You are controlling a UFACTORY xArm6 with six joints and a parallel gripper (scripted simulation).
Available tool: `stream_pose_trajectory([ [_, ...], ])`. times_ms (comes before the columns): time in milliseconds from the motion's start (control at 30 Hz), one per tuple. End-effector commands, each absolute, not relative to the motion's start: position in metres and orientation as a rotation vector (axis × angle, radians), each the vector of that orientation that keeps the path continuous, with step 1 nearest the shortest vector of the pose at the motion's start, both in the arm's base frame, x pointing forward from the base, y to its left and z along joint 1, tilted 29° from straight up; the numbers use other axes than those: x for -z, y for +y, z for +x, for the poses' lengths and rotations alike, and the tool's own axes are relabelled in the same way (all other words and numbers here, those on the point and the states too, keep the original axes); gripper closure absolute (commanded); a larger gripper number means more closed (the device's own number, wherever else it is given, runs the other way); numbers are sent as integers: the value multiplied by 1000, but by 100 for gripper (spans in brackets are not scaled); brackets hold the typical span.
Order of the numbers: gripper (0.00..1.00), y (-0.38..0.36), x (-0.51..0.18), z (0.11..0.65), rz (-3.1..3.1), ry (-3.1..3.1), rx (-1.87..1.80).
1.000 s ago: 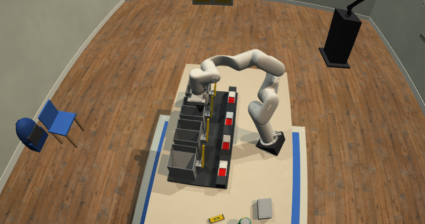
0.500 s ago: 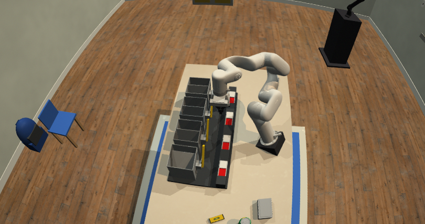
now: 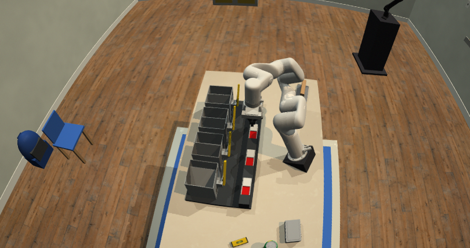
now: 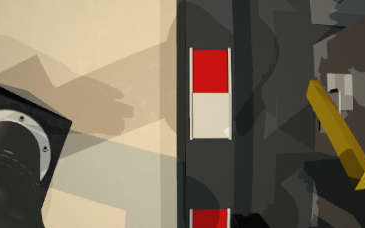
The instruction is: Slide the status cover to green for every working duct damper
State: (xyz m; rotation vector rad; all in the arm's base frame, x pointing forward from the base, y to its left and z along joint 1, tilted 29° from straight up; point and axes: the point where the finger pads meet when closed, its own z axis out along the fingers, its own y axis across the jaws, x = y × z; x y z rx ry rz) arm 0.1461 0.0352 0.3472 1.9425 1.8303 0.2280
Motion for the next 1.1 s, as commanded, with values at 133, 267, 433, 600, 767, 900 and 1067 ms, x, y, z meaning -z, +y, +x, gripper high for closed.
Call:
stream_pose_trajectory([
  [133, 100, 34, -344, 147, 1940, 1823, -232],
  [267, 100, 34, -342, 148, 1940, 1823, -232],
  [433, 100, 32, -334, 152, 1940, 1823, -232],
  [600, 100, 29, -323, 157, 1940, 1823, -232],
  [767, 100, 26, -310, 163, 1940, 1823, -232],
  [900, 100, 25, -304, 166, 1940, 1823, -232],
  [1067, 100, 21, -290, 173, 1940, 1823, -232],
])
